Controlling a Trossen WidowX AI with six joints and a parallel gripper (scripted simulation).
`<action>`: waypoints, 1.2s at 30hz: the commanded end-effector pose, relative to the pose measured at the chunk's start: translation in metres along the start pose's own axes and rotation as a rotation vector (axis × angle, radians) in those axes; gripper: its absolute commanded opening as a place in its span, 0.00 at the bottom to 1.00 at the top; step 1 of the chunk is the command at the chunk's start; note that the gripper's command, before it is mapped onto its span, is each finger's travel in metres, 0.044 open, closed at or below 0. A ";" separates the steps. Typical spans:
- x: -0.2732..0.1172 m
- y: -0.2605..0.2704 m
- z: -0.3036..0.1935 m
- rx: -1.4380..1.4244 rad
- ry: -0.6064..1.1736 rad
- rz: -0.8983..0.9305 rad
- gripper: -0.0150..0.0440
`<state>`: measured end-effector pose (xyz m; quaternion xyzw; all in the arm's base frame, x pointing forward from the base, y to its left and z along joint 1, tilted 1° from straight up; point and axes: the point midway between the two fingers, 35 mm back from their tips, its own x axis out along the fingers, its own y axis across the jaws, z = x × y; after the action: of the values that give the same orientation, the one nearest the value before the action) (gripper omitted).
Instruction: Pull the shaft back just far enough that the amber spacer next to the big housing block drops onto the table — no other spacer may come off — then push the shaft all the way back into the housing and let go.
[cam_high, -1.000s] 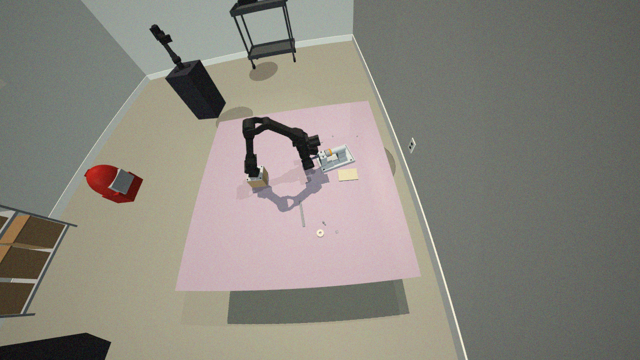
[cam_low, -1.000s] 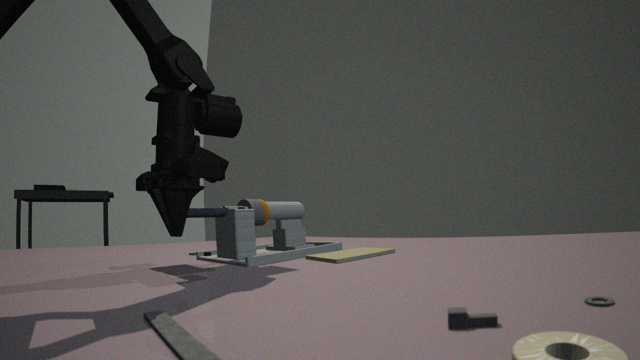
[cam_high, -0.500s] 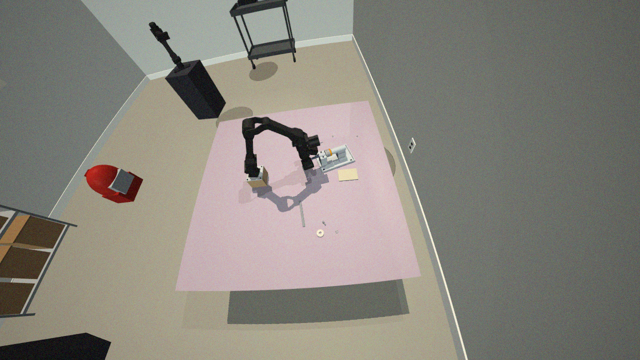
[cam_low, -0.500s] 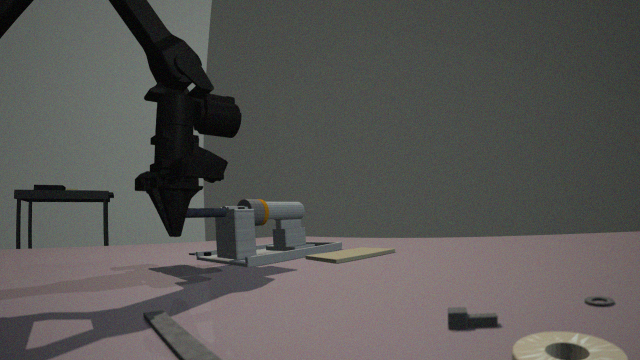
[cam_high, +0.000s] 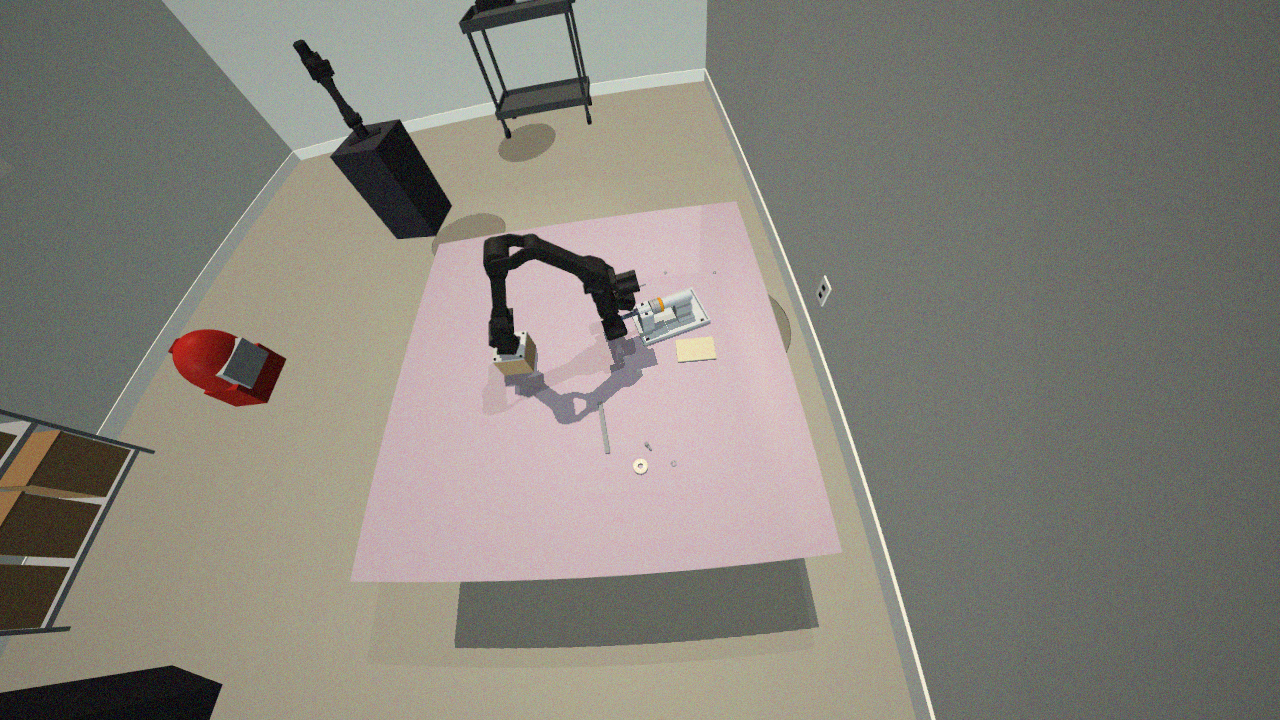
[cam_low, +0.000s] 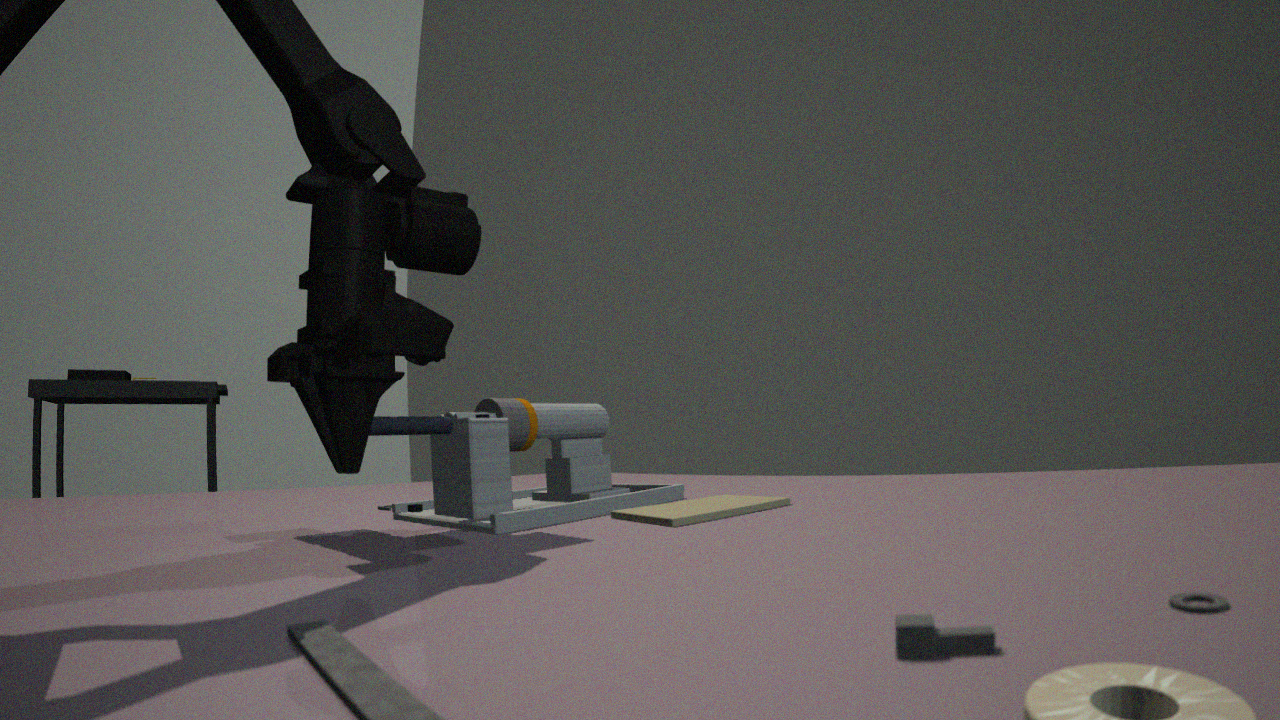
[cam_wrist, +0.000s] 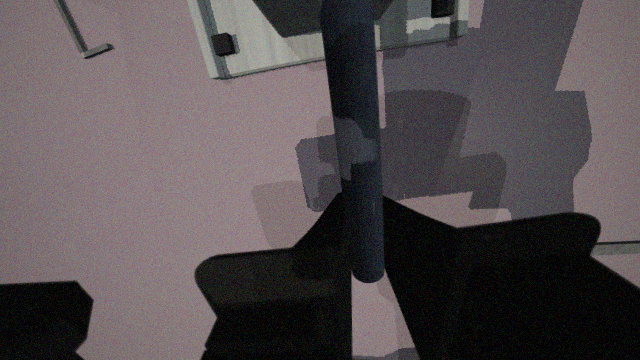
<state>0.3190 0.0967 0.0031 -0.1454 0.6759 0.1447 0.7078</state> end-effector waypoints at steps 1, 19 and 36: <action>0.000 0.000 -0.002 -0.002 0.004 0.000 0.25; 0.000 0.000 -0.004 -0.002 0.004 0.000 0.25; 0.000 0.000 -0.006 -0.002 0.005 0.000 0.25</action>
<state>0.3149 0.0949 0.0029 -0.1454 0.6761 0.1447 0.7077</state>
